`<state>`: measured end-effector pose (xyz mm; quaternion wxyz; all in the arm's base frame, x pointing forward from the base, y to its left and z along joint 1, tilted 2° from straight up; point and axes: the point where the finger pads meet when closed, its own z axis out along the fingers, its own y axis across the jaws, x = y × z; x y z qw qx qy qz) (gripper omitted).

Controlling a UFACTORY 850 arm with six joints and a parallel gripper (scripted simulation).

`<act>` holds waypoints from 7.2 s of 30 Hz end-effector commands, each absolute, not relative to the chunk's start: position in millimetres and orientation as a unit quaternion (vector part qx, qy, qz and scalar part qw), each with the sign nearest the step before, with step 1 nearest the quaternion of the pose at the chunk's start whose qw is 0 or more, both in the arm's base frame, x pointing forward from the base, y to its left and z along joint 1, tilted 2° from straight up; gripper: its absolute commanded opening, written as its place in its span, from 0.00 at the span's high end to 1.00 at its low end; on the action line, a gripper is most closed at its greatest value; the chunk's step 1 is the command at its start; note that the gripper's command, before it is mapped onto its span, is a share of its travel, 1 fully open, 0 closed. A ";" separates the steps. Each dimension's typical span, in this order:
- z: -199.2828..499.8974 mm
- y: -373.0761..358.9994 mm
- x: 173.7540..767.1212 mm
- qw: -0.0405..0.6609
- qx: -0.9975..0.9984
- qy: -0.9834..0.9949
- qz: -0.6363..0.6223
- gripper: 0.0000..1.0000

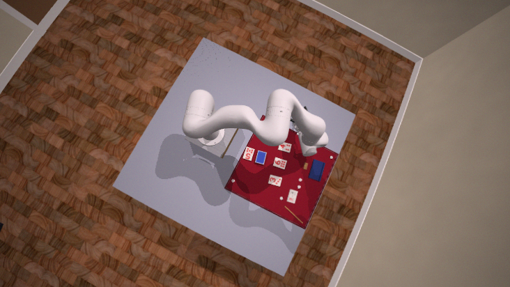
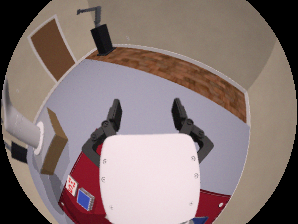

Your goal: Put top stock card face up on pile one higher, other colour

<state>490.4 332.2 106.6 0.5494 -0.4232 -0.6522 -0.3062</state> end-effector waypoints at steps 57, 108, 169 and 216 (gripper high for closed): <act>9.2 -6.4 409.9 0.084 -0.657 -0.747 -0.055 0.00; 10.3 -62.0 386.6 0.005 -0.667 -0.745 -0.015 0.14; -38.2 -60.6 386.5 0.005 -0.667 -0.745 -0.014 0.14; -39.4 -60.5 386.5 0.005 -0.667 -0.745 -0.014 0.14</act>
